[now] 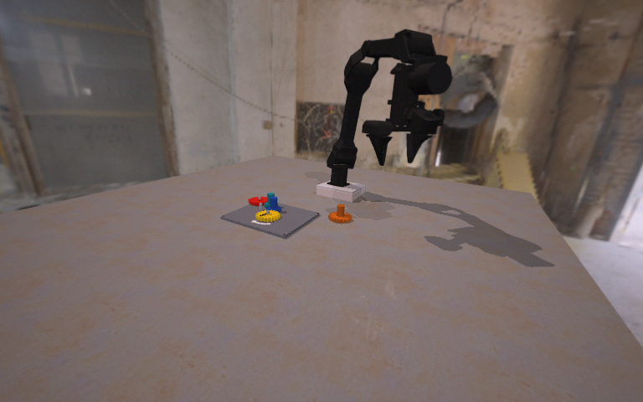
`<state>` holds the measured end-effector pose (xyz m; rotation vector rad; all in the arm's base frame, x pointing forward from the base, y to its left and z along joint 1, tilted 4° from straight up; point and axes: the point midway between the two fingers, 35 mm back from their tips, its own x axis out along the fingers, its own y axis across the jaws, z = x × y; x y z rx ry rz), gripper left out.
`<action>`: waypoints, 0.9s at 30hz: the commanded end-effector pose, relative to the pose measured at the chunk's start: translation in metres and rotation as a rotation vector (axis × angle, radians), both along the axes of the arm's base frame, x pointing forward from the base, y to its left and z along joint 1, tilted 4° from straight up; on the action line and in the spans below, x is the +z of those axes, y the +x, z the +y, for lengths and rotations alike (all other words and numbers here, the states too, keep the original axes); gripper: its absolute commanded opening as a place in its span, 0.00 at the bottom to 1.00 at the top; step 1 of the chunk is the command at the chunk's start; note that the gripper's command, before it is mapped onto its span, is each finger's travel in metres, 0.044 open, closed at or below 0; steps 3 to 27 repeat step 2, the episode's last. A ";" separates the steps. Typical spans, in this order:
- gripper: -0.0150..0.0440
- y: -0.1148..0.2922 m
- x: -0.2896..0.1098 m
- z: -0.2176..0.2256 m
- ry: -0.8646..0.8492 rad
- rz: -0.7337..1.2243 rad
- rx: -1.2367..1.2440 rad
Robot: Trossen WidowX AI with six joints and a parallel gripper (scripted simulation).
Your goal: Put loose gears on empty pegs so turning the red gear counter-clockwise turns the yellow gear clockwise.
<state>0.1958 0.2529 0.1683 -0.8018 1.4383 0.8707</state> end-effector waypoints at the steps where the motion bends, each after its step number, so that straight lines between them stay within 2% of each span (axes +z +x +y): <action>1: 1.00 0.000 0.001 0.001 0.004 0.002 -0.004; 27: 1.00 0.000 0.001 0.001 0.004 0.002 -0.004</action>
